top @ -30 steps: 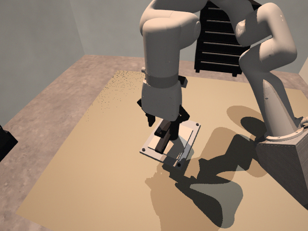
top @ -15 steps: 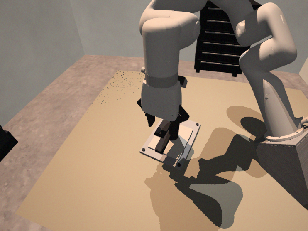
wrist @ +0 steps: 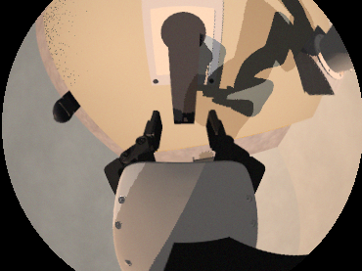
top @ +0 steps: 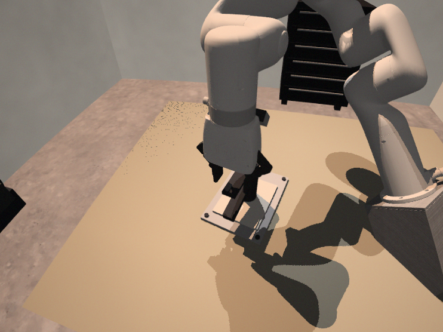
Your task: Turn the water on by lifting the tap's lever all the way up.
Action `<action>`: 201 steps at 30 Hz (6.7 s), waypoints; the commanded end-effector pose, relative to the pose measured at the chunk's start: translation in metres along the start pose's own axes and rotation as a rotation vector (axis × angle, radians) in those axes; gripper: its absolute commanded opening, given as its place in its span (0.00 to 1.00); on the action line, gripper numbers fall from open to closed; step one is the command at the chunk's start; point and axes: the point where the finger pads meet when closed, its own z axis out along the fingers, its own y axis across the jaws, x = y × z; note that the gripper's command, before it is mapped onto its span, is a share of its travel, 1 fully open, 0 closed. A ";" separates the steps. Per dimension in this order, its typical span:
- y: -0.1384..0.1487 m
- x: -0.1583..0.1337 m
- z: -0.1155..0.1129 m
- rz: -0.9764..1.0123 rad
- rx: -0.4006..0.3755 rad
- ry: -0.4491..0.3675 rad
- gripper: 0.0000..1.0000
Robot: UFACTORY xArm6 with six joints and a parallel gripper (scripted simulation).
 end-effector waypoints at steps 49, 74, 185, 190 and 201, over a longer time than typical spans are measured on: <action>-0.001 -0.001 0.033 0.001 0.001 -0.003 0.69; -0.001 -0.001 0.035 0.001 0.001 -0.003 0.00; -0.001 0.014 -0.003 0.001 0.001 -0.003 0.69; -0.001 0.014 -0.003 0.001 0.001 -0.003 0.69; -0.001 0.014 -0.003 0.001 0.001 -0.003 0.69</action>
